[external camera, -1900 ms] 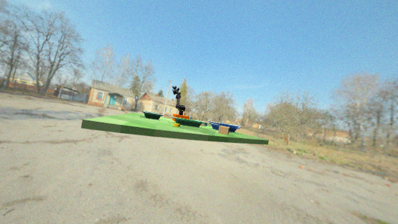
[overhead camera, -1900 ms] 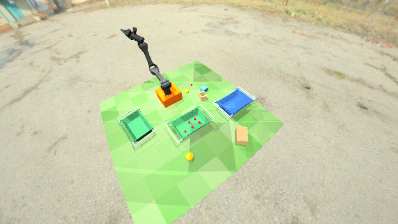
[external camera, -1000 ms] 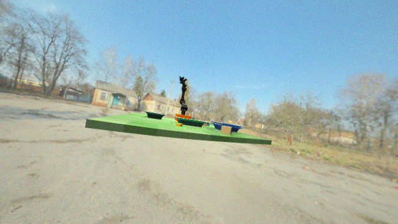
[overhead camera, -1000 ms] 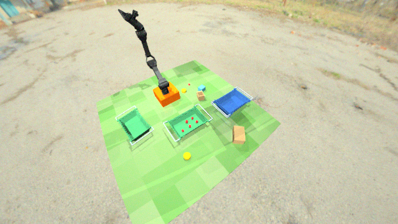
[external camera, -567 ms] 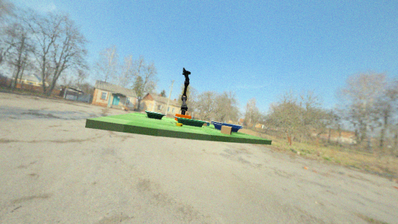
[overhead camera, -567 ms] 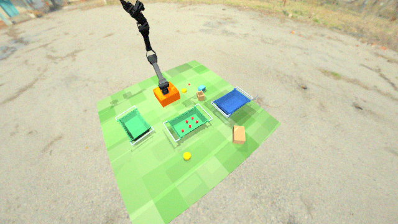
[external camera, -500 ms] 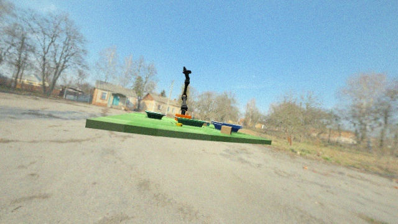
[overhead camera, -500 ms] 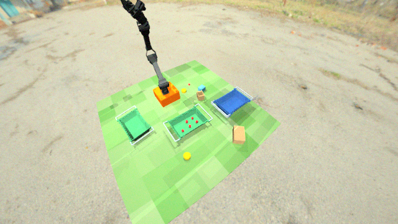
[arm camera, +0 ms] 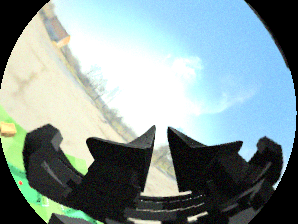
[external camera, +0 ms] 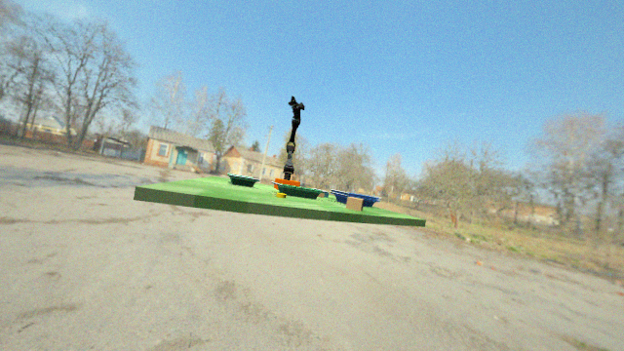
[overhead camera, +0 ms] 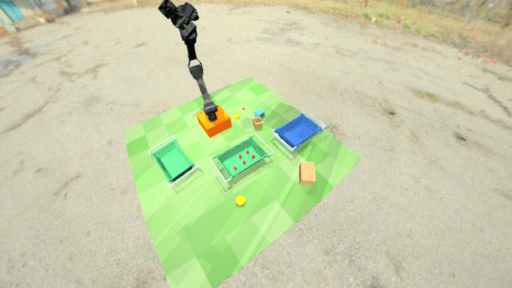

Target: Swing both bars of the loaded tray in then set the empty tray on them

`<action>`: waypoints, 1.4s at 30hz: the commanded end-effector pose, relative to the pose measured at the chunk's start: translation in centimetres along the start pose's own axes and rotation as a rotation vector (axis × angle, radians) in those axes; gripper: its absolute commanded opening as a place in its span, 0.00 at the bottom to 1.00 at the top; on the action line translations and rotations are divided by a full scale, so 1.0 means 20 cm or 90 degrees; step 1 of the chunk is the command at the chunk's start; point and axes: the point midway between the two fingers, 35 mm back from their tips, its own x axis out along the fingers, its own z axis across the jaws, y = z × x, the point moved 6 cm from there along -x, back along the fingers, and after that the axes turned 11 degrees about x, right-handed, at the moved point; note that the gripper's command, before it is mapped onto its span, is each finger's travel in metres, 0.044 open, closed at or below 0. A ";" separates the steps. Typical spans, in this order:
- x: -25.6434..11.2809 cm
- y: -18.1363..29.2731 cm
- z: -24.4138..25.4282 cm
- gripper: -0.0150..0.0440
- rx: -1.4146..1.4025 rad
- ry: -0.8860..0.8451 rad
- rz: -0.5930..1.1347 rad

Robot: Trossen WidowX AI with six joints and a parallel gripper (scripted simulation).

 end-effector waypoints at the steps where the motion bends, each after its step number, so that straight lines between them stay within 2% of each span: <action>1: 0.16 0.11 0.27 0.40 -0.004 -0.086 0.053; 10: 0.37 0.41 0.79 0.40 -0.019 -0.253 0.192; 18: 0.44 0.71 1.12 0.40 -0.048 -0.366 0.291; 23: 0.44 0.93 1.36 0.40 -0.036 -0.446 0.390; 32: 0.32 1.42 1.81 0.40 -0.003 -0.589 0.632; 42: -0.04 1.97 2.17 0.40 0.031 -0.698 0.974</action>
